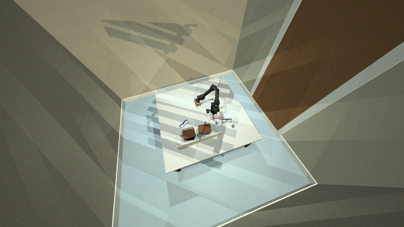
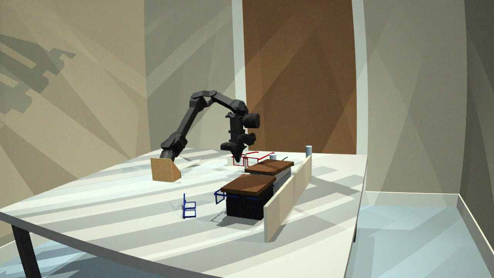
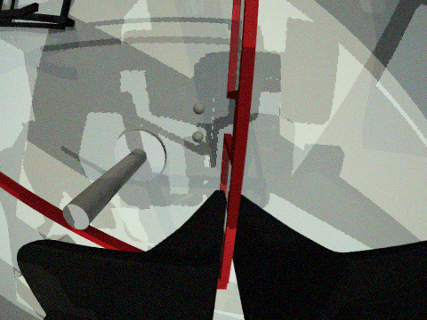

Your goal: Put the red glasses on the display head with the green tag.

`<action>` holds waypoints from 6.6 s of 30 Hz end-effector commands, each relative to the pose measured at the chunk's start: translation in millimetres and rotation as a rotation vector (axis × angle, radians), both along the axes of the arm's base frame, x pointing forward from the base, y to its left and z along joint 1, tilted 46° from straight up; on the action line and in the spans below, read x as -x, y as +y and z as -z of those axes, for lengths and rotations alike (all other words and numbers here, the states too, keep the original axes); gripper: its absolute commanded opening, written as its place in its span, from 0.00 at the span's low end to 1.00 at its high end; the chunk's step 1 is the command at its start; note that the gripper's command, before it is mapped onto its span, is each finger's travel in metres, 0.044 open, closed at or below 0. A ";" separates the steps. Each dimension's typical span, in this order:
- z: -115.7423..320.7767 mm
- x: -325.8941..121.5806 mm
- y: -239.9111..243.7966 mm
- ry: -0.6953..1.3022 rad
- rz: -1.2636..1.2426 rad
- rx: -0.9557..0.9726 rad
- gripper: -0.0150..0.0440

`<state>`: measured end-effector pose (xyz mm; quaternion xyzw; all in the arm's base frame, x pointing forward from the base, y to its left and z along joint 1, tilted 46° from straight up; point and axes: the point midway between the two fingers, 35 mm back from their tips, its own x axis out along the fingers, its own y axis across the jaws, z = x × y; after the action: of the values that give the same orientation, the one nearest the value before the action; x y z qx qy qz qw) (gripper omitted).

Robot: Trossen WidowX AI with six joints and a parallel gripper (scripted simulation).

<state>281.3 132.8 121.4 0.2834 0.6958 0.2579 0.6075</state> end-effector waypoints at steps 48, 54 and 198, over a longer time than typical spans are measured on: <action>10.8 -26.0 -6.8 0.001 0.003 -0.001 0.25; 10.8 -25.9 -6.8 0.001 0.003 -0.001 0.25; 117.1 12.8 -106.3 -0.367 -0.363 -0.042 0.25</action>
<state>269.9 23.4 6.7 0.1106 0.6075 0.4235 0.6628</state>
